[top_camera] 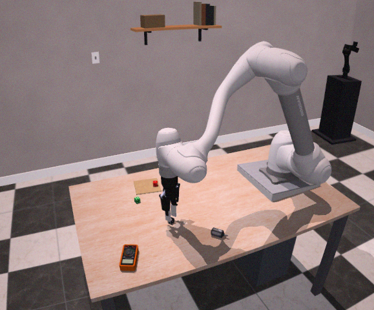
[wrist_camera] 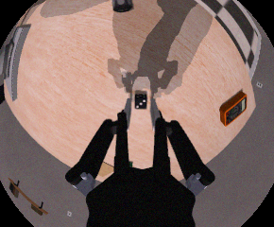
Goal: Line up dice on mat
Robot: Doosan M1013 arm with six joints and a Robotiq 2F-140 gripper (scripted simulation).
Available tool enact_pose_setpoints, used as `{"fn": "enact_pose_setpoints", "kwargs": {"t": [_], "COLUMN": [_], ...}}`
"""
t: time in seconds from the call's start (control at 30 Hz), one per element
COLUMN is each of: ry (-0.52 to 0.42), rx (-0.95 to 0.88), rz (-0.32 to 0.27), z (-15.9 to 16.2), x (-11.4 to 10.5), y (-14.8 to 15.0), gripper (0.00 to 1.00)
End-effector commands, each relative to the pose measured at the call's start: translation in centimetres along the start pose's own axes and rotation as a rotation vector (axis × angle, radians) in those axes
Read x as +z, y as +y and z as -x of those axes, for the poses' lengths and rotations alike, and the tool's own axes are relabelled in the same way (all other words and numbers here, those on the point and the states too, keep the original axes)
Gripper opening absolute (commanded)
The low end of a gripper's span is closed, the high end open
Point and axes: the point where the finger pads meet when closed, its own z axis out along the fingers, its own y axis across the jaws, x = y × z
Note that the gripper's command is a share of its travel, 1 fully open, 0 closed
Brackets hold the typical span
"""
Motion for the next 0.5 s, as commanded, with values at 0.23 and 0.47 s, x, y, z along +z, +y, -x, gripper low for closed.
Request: {"fn": "enact_pose_setpoints", "kwargs": {"t": [0.23,0.47], "ry": [0.0,0.0], "rx": [0.0,0.0], "rz": [0.001,0.001], "z": [0.0,0.0], "x": [1.2,2.3], "y": [0.0,0.0], "gripper": [0.32,0.32]}}
